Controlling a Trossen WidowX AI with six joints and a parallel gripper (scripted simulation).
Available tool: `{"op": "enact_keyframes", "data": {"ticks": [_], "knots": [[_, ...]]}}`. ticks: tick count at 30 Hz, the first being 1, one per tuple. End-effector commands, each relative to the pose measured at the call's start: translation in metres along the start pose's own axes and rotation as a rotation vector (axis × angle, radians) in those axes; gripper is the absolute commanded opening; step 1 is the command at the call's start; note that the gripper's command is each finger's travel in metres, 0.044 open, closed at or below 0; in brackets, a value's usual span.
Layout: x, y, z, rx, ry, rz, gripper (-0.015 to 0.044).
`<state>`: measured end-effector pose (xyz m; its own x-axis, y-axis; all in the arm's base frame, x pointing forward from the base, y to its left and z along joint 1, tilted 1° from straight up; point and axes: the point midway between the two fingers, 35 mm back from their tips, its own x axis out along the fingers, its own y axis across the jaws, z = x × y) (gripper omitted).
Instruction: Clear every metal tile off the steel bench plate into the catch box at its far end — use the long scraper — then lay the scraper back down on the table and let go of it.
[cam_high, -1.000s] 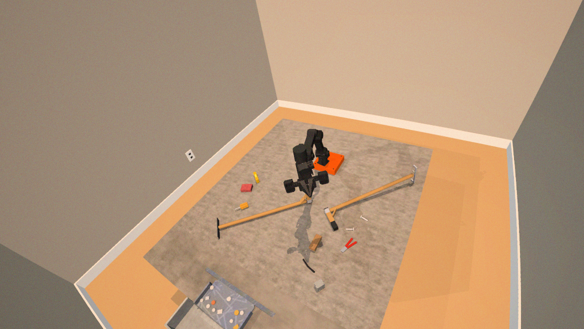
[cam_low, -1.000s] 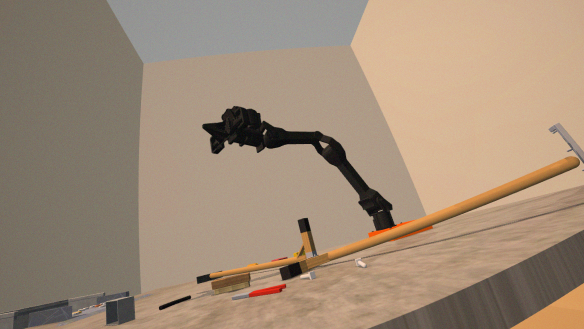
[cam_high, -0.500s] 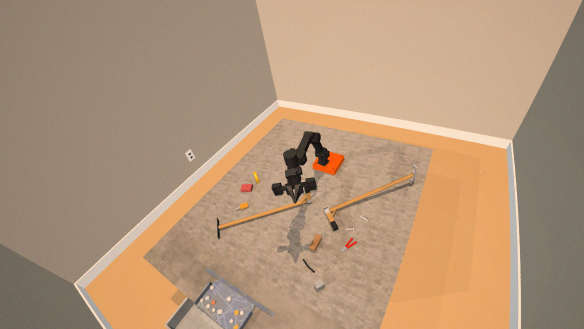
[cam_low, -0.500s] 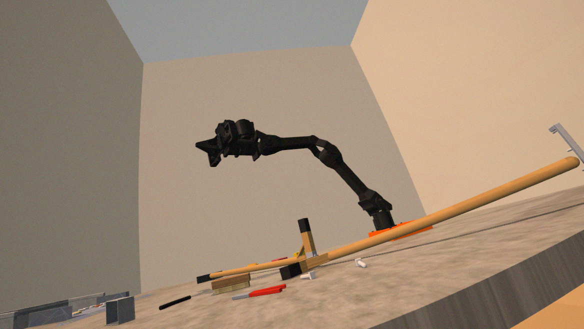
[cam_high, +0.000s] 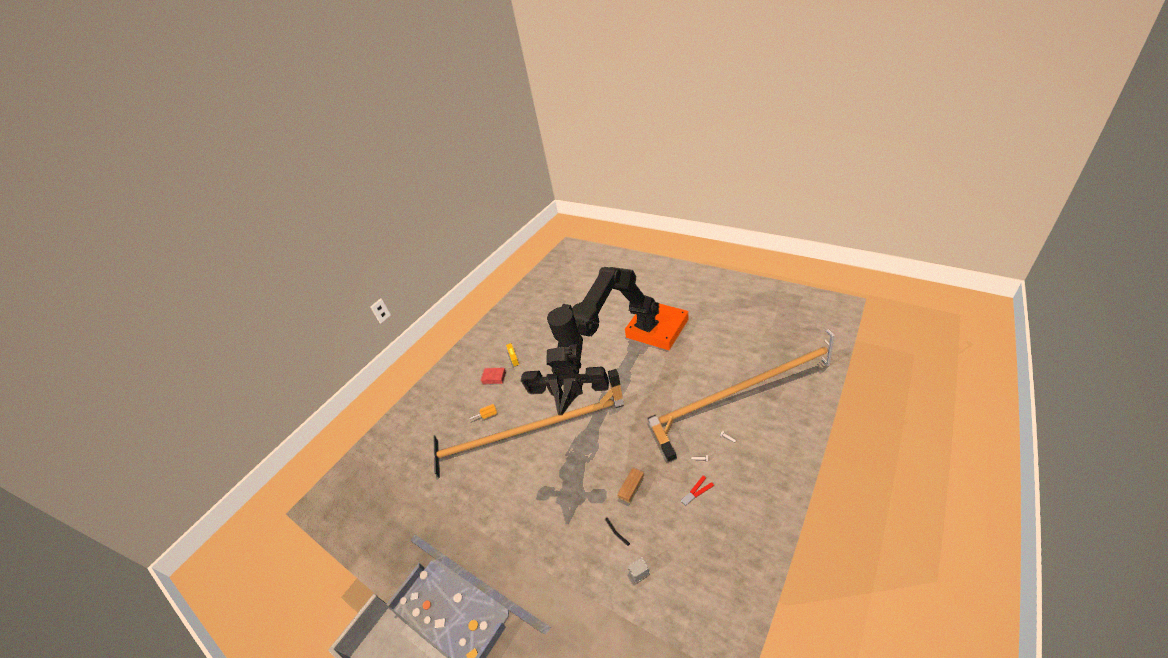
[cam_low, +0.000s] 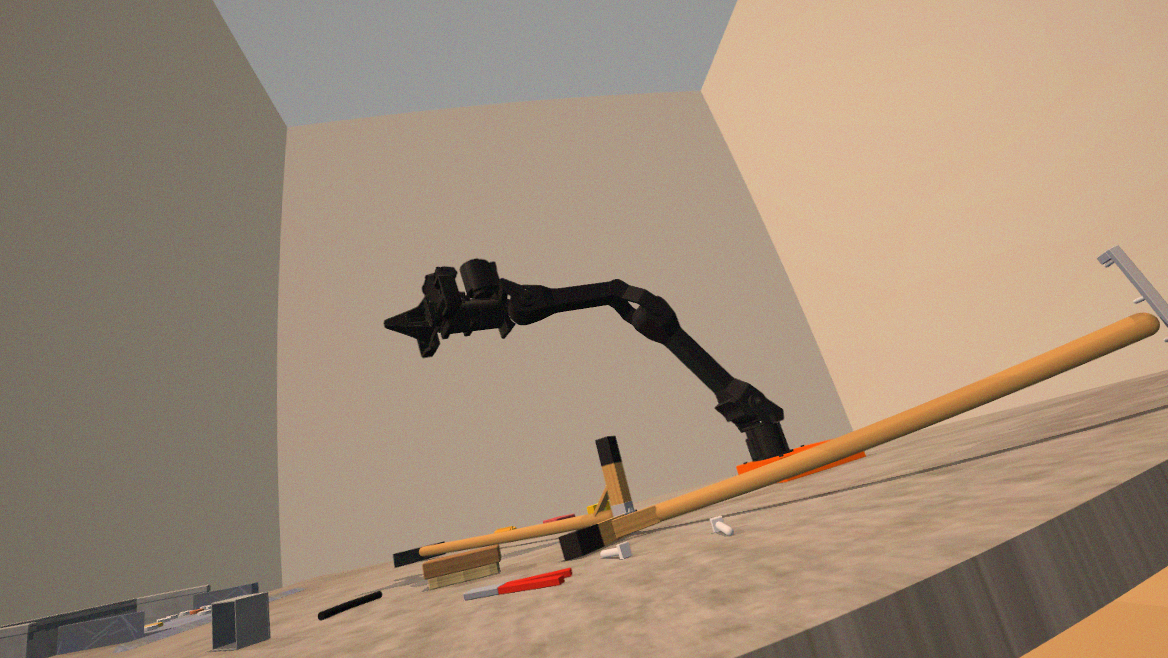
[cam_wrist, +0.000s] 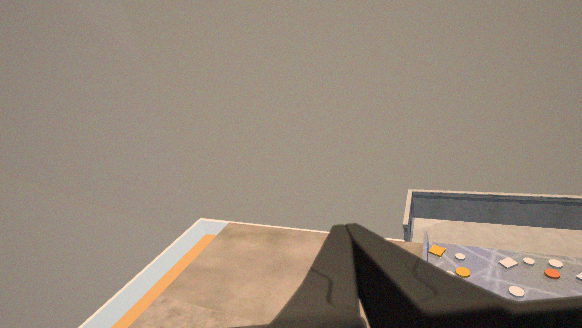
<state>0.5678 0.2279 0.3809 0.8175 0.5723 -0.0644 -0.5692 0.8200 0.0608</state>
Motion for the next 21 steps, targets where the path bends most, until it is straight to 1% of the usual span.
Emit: {"op": "enact_keyframes", "data": {"ticks": [1, 21], "knots": [[0.001, -0.021, -0.007, 0.003, 0.019, -0.045, 0.0], [-0.009, -0.105, -0.036, 0.032, 0.088, -0.222, 0.0]]}}
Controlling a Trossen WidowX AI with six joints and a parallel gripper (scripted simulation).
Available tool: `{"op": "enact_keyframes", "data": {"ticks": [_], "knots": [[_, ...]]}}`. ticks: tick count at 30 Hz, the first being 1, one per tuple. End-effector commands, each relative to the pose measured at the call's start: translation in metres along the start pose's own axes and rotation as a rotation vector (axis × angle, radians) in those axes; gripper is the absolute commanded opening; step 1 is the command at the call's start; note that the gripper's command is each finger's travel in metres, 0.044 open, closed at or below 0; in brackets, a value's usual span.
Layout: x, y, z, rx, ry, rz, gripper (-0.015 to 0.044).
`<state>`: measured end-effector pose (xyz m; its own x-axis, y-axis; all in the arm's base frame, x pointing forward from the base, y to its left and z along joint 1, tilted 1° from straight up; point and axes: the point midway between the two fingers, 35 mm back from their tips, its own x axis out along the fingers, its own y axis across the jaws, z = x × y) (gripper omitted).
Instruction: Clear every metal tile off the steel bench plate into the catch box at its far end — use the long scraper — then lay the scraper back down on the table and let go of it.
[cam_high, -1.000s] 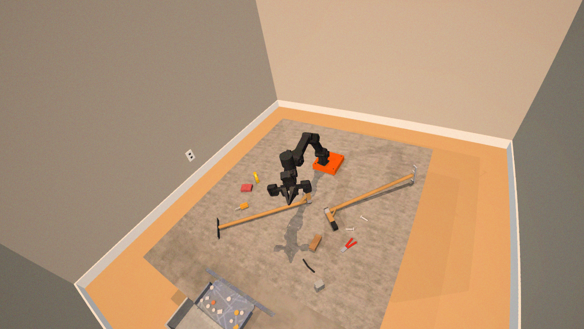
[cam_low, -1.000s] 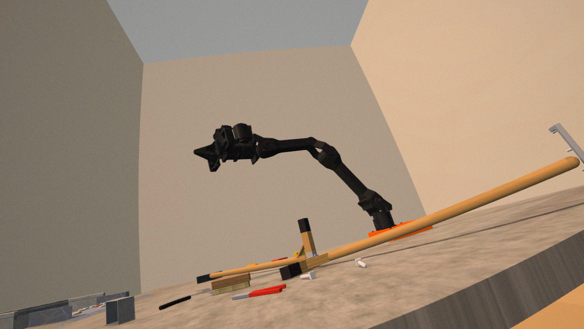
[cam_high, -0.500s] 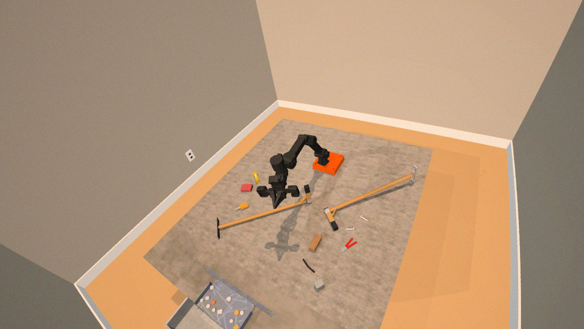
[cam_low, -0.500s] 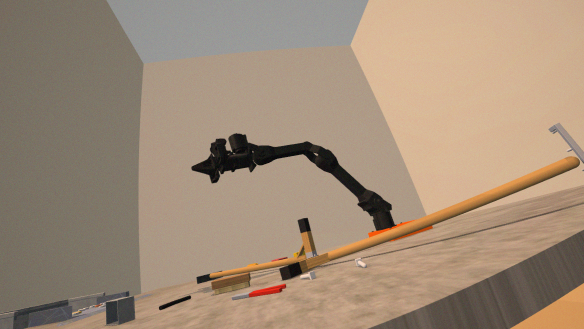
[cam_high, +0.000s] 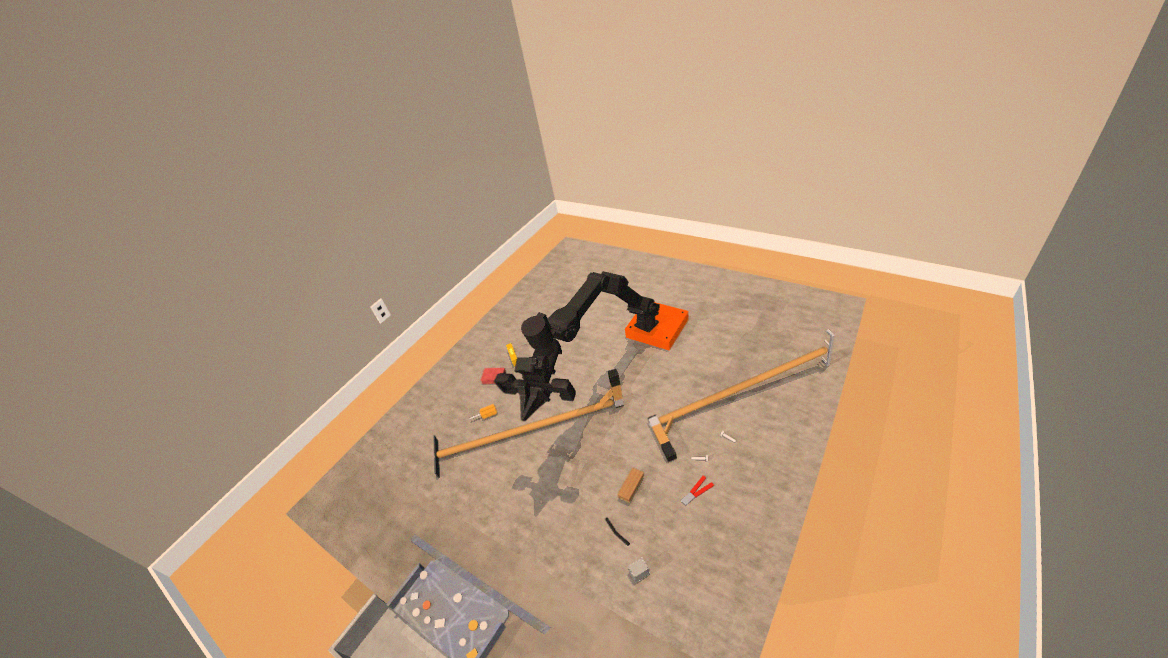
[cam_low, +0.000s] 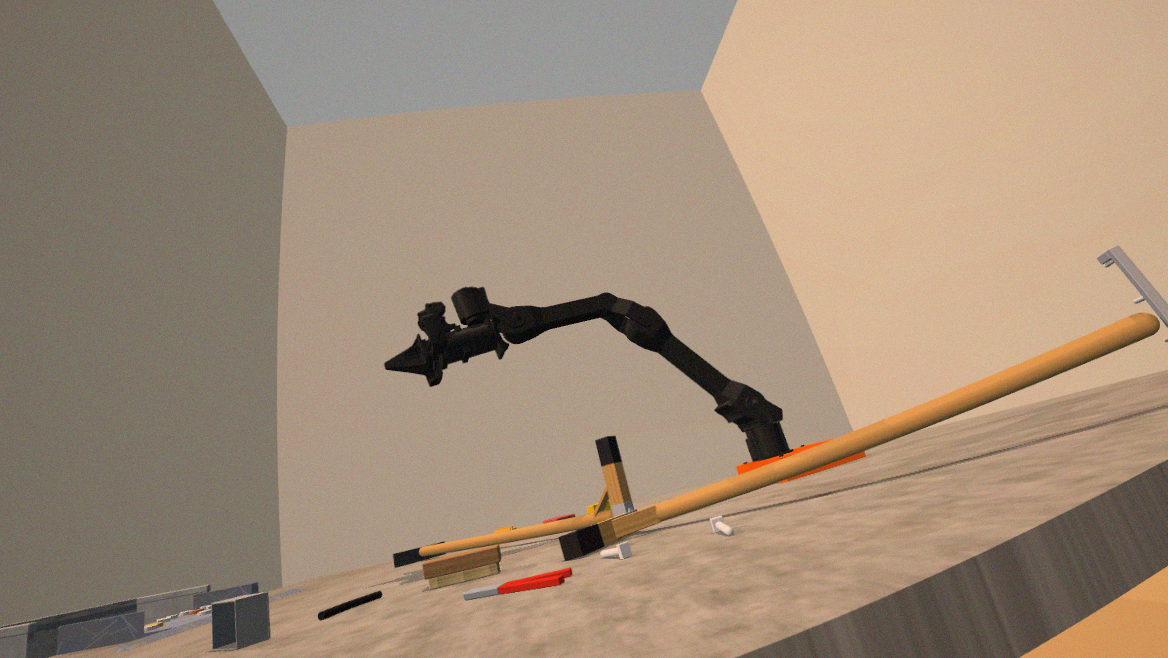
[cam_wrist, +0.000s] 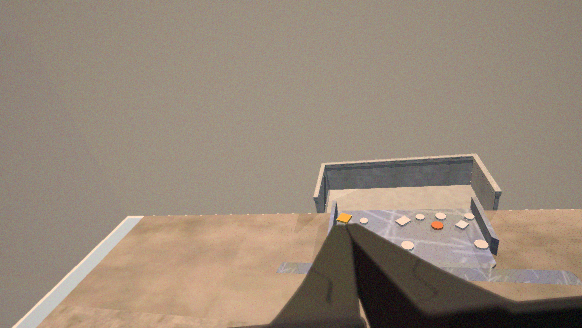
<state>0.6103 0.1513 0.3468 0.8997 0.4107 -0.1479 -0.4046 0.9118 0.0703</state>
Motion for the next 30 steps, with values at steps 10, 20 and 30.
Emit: {"op": "enact_keyframes", "data": {"ticks": [10, 20, 30], "knots": [[0.001, -0.06, -0.02, 0.019, 0.051, -0.123, 0.0], [-0.004, -0.103, -0.035, 0.036, 0.086, -0.211, 0.0], [-0.011, -0.145, -0.051, 0.055, 0.122, -0.297, 0.0]]}}
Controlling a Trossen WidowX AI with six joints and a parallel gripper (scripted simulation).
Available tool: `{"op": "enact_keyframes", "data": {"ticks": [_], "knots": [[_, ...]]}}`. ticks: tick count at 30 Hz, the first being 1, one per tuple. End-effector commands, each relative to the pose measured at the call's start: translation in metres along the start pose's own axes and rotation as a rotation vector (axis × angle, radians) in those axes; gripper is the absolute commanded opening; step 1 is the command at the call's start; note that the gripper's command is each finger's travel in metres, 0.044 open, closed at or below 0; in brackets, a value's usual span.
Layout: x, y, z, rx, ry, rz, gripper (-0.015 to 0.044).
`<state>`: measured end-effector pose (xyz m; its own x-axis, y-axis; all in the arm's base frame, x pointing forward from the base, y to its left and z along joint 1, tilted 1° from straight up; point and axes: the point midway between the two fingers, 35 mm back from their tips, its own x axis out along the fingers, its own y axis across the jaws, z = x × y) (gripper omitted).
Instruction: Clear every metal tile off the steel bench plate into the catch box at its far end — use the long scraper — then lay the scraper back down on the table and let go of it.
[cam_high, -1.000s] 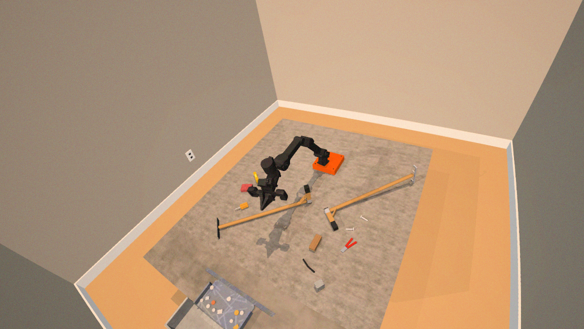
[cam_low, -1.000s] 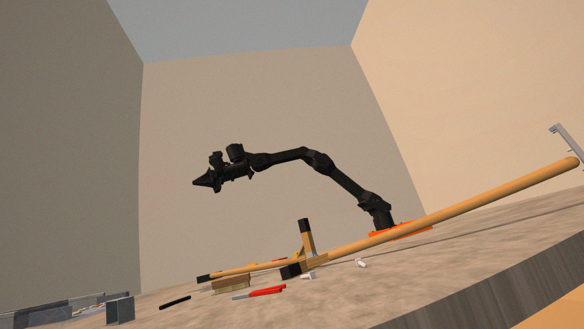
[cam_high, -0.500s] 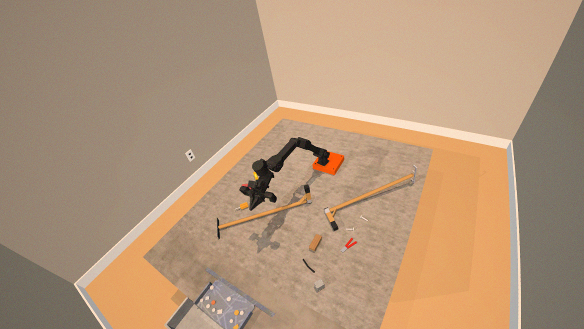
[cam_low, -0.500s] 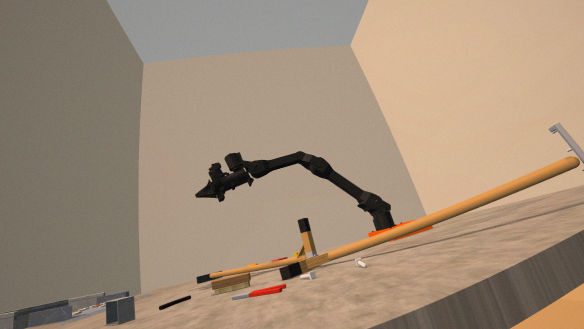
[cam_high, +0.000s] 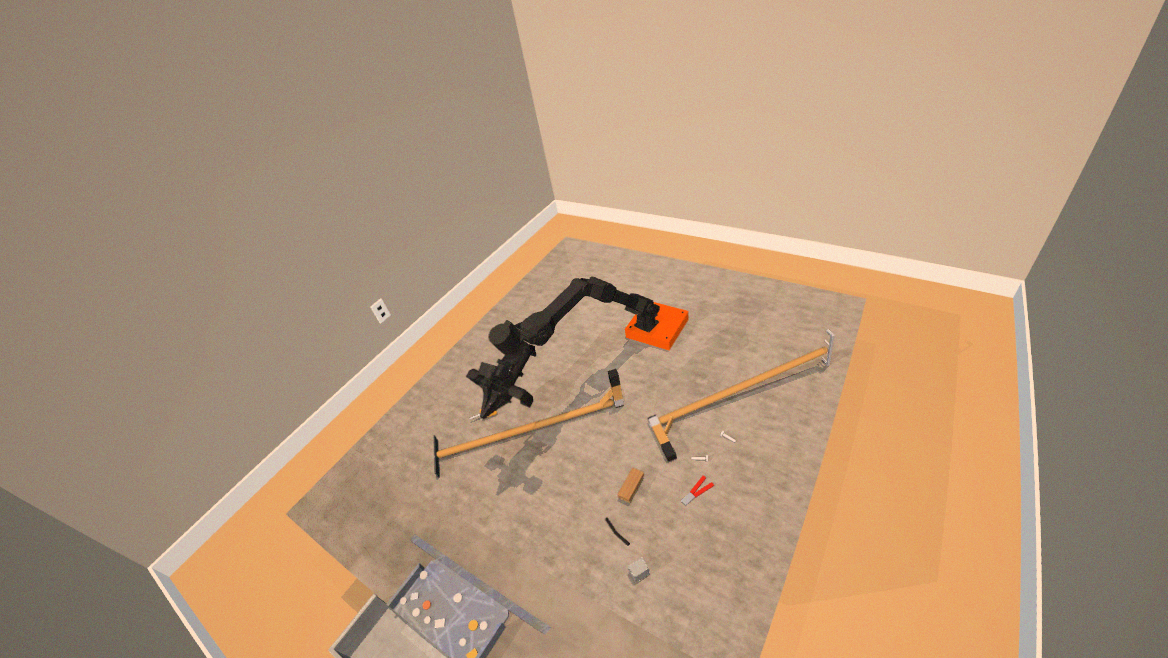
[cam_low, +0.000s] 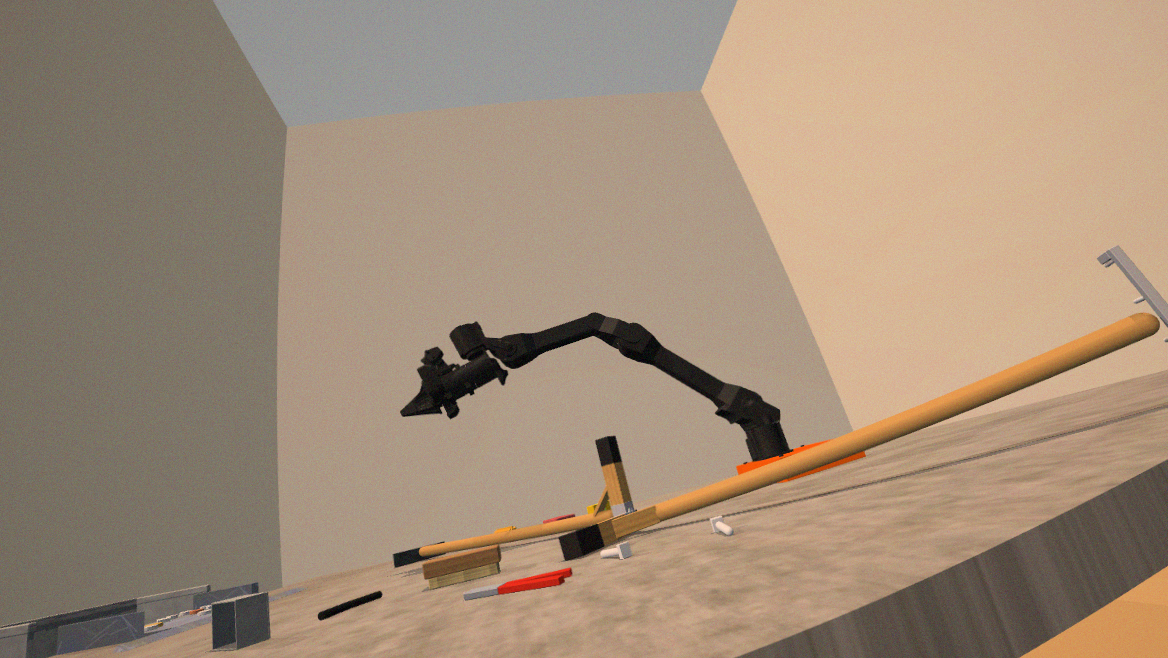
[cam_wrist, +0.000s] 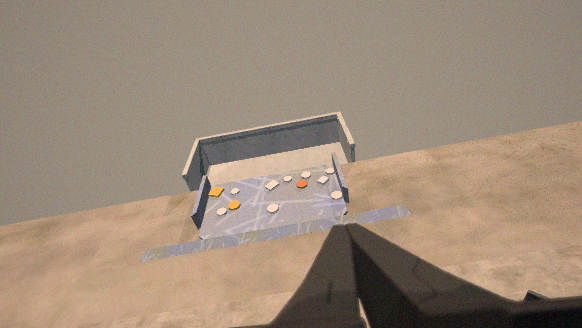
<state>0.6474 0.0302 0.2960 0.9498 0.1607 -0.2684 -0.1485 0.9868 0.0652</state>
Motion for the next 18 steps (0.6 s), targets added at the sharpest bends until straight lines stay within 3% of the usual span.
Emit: {"op": "enact_keyframes", "data": {"ticks": [1, 18], "knots": [[0.003, -0.021, -0.008, 0.006, 0.02, -0.043, 0.0], [0.004, -0.095, -0.033, 0.04, 0.083, -0.189, 0.0]]}}
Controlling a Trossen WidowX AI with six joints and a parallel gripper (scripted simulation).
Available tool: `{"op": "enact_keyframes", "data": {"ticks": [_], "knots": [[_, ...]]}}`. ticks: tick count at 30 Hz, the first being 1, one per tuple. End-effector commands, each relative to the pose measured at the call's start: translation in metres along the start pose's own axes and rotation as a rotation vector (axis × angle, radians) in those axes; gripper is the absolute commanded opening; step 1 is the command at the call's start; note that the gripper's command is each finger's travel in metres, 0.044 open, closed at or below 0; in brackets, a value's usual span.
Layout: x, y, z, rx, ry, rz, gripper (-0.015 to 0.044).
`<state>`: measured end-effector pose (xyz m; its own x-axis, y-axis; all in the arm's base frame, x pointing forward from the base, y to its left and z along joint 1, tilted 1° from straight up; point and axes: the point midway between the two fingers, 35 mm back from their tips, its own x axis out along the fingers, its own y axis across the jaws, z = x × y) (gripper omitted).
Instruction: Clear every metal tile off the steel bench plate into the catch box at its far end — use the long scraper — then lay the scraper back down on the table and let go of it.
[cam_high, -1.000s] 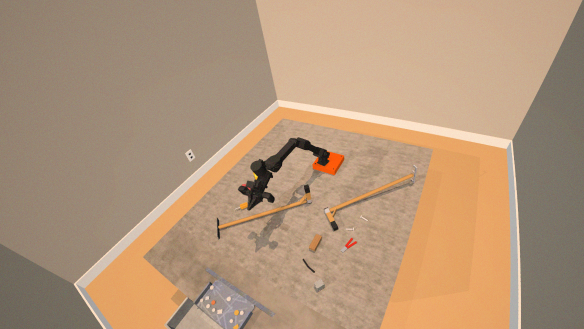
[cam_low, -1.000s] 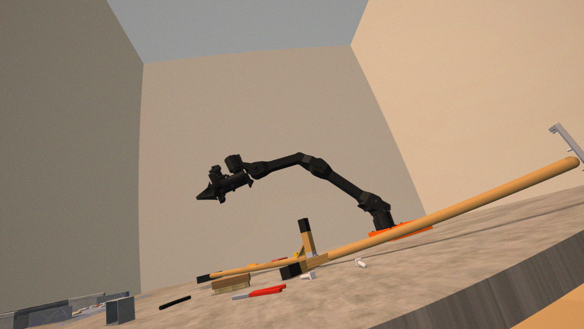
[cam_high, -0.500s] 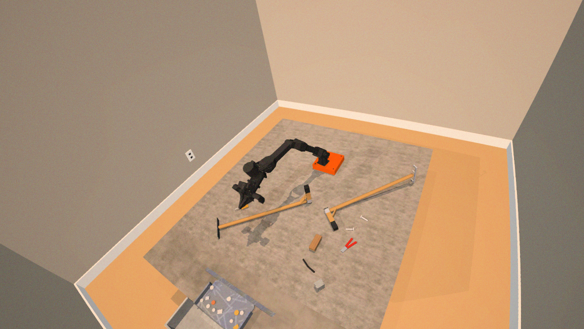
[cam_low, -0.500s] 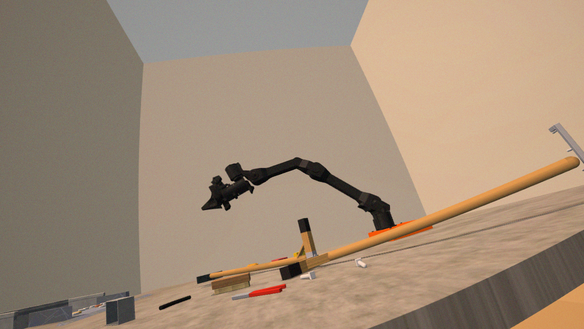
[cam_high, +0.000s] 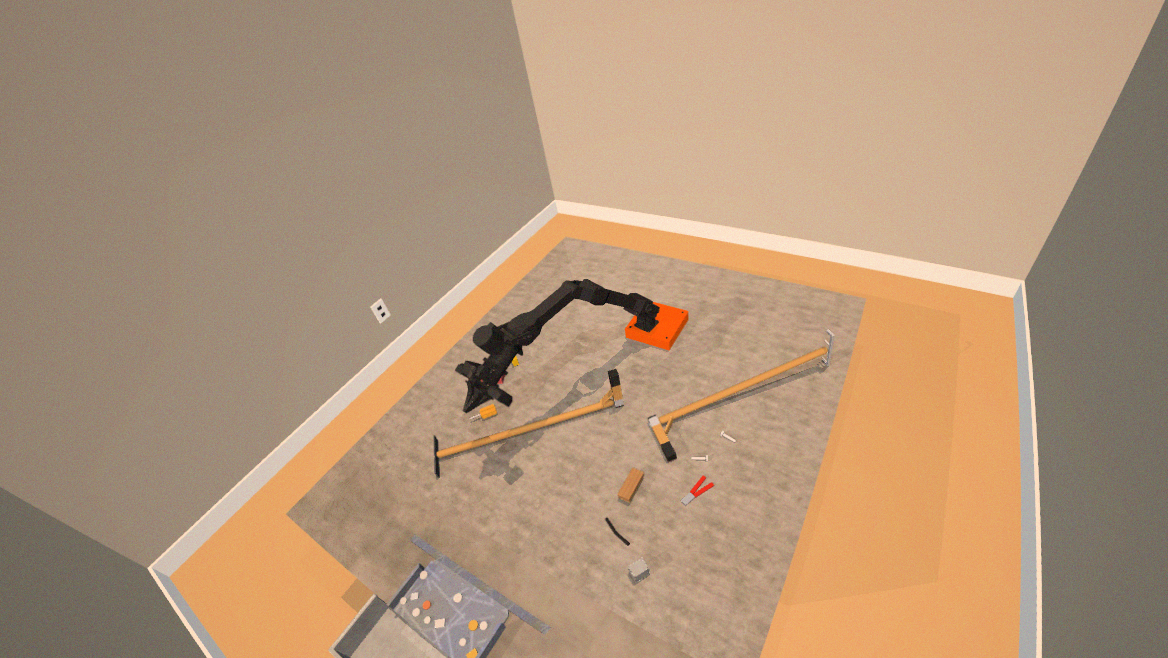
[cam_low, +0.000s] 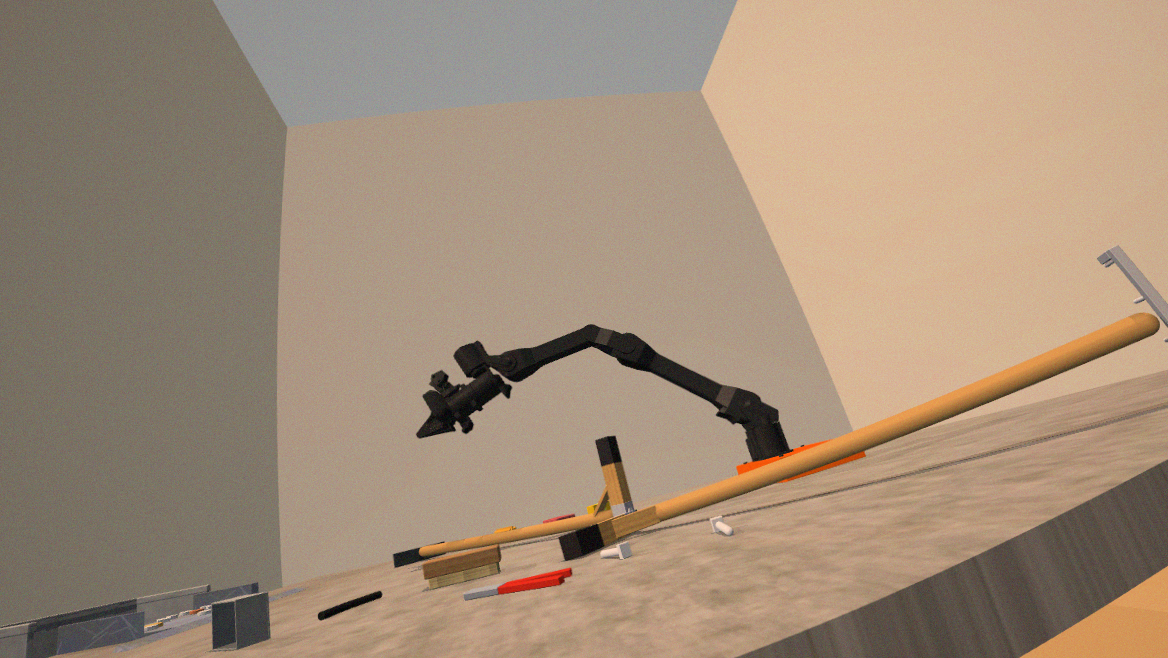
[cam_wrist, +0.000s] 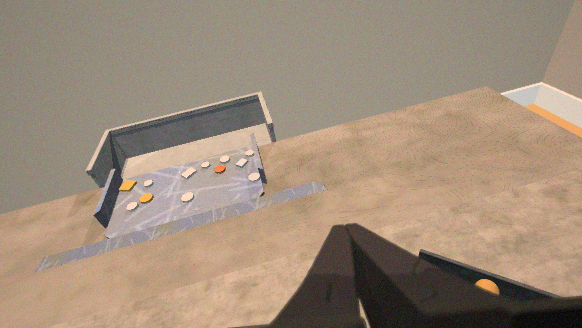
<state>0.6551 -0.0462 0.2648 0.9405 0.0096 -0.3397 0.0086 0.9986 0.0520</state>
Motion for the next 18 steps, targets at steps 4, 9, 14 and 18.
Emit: {"op": "enact_keyframes", "data": {"ticks": [4, 9, 14, 18], "knots": [[0.005, -0.034, -0.012, 0.013, 0.032, -0.068, 0.0], [0.007, -0.056, -0.02, 0.024, 0.051, -0.11, 0.0], [0.008, -0.078, -0.028, 0.035, 0.071, -0.152, 0.0], [0.008, -0.096, -0.034, 0.044, 0.086, -0.185, 0.0]]}}
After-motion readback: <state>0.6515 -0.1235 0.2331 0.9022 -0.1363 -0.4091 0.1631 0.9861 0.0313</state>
